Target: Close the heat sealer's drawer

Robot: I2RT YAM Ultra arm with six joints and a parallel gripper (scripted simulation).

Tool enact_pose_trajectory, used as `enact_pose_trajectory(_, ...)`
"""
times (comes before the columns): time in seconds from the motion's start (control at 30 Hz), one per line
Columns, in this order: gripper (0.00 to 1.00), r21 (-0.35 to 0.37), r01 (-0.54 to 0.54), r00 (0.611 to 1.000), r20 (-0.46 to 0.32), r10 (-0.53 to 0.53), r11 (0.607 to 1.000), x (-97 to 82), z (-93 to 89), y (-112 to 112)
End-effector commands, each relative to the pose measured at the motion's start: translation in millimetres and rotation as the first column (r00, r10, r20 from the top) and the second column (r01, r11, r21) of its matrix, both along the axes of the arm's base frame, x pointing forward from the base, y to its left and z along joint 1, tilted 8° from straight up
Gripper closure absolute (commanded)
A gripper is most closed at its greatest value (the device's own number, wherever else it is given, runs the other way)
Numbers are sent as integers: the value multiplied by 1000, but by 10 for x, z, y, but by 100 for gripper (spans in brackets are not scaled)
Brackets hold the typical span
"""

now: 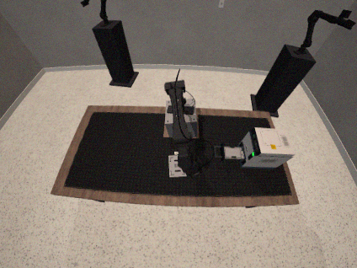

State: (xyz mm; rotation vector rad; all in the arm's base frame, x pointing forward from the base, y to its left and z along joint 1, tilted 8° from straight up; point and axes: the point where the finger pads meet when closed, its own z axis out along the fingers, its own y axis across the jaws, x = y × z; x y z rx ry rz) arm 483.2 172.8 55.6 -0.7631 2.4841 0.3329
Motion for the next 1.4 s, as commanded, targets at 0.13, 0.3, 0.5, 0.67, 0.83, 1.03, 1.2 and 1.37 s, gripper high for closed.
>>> enact_pose_trajectory(0.13, 55, -10, -28, 1000, 1, 28, 1000, -113, 334, 246)
enact_pose_trajectory(0.3, 55, -22, -28, 999, -40, 28, 999, -349, 175, 306)
enact_pose_trajectory(0.5, 55, -43, -58, 997, -59, 56, 997, -410, 329, 455)
enact_pose_trajectory(0.67, 55, -60, -73, 994, -84, 68, 996, -580, 330, 561)
enact_pose_trajectory(0.83, 55, -96, -95, 985, -155, 79, 991, -867, 189, 599)
enact_pose_trajectory(1.03, 55, -122, -126, 980, -168, 105, 984, -911, 340, 713)
enact_pose_trajectory(1.2, 55, -137, -131, 973, -207, 101, 982, -1198, 210, 729)
enact_pose_trajectory(1.37, 55, -165, -163, 968, -218, 125, 973, -1274, 361, 846)
